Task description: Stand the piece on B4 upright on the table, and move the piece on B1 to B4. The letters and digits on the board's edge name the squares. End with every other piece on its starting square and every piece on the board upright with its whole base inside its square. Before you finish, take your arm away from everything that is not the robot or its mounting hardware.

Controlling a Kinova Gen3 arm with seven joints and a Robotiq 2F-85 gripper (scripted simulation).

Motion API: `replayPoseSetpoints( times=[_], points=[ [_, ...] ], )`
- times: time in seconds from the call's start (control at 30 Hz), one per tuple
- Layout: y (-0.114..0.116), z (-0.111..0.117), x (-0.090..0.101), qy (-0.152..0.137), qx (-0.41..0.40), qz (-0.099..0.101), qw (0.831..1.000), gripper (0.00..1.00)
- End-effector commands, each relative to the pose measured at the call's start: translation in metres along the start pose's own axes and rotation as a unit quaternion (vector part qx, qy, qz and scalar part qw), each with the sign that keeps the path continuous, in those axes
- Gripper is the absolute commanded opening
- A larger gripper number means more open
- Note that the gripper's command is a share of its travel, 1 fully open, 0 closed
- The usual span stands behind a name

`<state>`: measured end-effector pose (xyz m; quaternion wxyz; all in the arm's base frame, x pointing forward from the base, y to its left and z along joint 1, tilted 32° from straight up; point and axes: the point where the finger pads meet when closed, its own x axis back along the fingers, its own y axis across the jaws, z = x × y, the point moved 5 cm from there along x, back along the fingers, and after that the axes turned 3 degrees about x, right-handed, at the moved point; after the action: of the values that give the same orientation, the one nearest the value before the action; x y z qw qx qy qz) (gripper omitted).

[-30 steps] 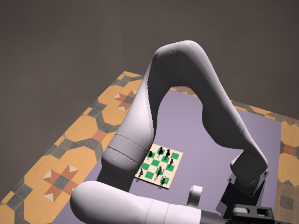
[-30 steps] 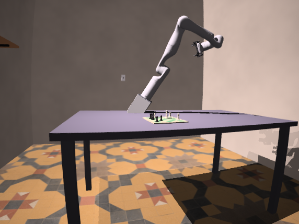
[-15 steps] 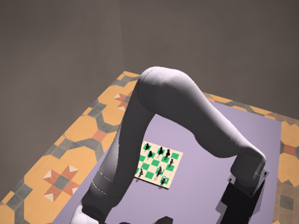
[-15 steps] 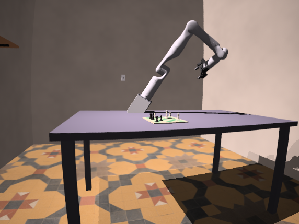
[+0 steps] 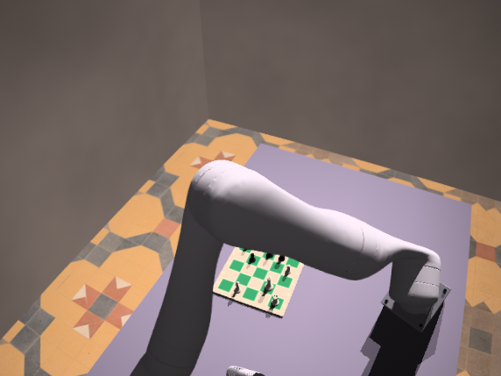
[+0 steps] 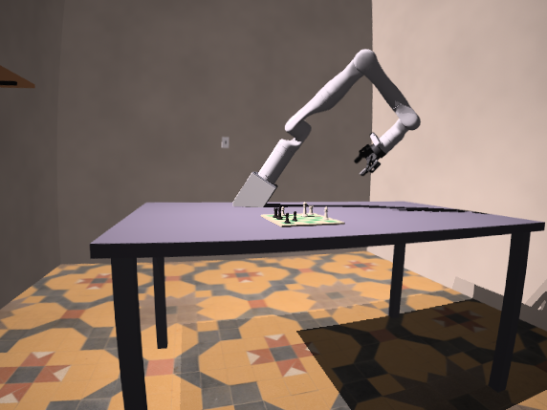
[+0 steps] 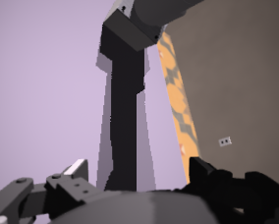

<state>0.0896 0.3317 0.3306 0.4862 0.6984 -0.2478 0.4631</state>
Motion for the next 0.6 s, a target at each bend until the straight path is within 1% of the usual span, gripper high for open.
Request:
replayPoseSetpoints(
  times=[0.0, 0.13, 0.2, 0.37, 0.57],
  points=[
    [-0.017, -0.003, -0.018, 0.027, -0.002, 0.013, 1.0, 1.0],
    [-0.059, 0.009, -0.03, 0.061, -0.035, 0.063, 0.996, 1.0],
    [-0.059, 0.009, -0.03, 0.061, -0.035, 0.063, 0.996, 1.0],
    [-0.105, 0.026, -0.04, 0.1, -0.069, 0.12, 0.985, 1.0],
    [-0.149, 0.046, -0.044, 0.14, -0.099, 0.181, 0.968, 1.0]
  ],
)
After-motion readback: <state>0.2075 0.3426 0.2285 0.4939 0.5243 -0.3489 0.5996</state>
